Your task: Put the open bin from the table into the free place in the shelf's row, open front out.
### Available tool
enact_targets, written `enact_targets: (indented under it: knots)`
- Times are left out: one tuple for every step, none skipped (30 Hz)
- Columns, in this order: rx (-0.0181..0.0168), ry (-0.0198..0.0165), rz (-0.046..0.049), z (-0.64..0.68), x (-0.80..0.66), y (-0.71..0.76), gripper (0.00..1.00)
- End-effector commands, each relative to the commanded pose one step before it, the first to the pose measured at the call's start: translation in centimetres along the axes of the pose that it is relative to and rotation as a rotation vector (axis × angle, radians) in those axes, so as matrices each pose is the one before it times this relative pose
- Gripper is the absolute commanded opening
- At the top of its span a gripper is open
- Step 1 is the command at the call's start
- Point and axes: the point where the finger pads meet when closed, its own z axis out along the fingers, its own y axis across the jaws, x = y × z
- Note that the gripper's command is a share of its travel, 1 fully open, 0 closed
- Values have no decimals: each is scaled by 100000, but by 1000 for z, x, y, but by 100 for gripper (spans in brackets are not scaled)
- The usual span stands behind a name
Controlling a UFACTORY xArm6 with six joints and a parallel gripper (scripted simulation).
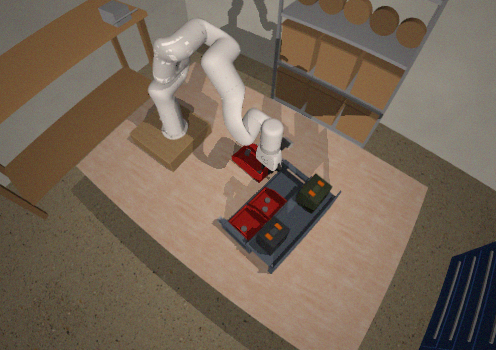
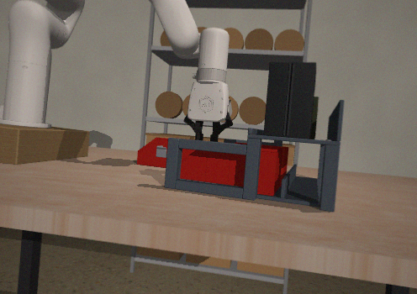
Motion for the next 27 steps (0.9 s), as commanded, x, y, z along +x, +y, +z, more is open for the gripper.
enact_targets:
  knots:
    - [-366,121,0,-7,44,133,33]
    - [5,-2,0,40,-1,-4,33]
    - [0,0,0,0,0,0,33]
    - [0,0,0,0,0,0,33]
    - [0,0,0,0,0,0,33]
    - [0,0,0,0,0,0,33]
    - [0,0,0,0,0,0,33]
    - [0,0,0,0,0,0,33]
    - [0,0,0,0,0,0,33]
    - [0,0,0,0,0,0,33]
    - [0,0,0,0,0,0,33]
    - [0,0,0,0,0,0,33]
    - [0,0,0,0,0,0,33]
    - [0,0,0,0,0,0,33]
    - [-6,2,0,-3,1,2,0]
    - [0,0,0,0,0,0,0]
    - [0,0,0,0,0,0,0]
    - [0,0,0,0,0,0,0]
    - [0,0,0,0,0,0,0]
    - [0,0,0,0,0,0,0]
    - [0,0,0,0,0,0,0]
    - [0,0,0,0,0,0,0]
    - [0,0,0,0,0,0,0]
    - [0,0,0,0,0,0,0]
    - [0,0,0,0,0,0,0]
    - [0,0,0,0,0,0,0]
    - [0,0,0,0,0,0,0]
